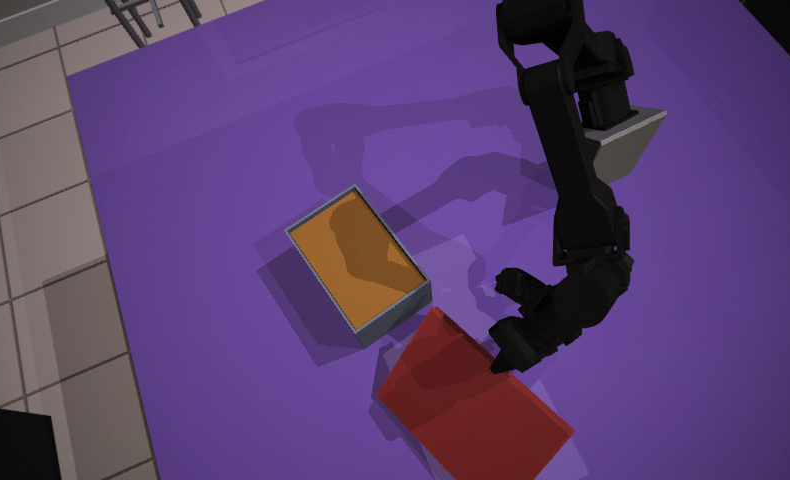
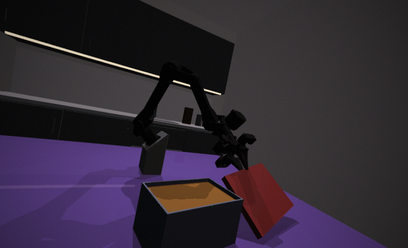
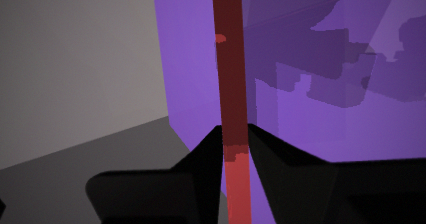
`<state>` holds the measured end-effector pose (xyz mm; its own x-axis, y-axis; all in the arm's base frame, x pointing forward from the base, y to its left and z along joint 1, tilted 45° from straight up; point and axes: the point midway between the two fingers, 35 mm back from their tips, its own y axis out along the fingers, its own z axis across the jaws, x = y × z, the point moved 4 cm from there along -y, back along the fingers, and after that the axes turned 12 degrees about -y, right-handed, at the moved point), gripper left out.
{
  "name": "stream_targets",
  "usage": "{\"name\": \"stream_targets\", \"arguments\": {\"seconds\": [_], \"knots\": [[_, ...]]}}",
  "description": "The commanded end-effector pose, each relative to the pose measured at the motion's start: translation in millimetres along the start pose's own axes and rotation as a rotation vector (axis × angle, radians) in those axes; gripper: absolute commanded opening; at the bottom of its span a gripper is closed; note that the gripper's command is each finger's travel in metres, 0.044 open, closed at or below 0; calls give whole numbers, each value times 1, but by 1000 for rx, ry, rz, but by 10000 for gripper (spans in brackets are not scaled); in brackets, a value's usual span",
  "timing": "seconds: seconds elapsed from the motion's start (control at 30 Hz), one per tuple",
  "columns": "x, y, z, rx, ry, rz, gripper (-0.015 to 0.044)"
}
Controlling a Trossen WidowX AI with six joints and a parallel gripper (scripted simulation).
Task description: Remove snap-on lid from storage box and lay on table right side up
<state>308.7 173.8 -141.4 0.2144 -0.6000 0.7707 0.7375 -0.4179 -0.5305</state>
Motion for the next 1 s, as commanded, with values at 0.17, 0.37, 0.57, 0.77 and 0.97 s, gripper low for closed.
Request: {"name": "stream_targets", "arguments": {"seconds": [0.17, 0.37, 0.57, 0.77, 0.97], "knots": [[0, 8, -12, -18, -3, 3, 0], [0, 11, -16, -18, -3, 2, 0], [-1, 14, -19, -18, -3, 2, 0], [-2, 17, -23, -18, -3, 2, 0], [-2, 20, -27, -18, -3, 2, 0]]}}
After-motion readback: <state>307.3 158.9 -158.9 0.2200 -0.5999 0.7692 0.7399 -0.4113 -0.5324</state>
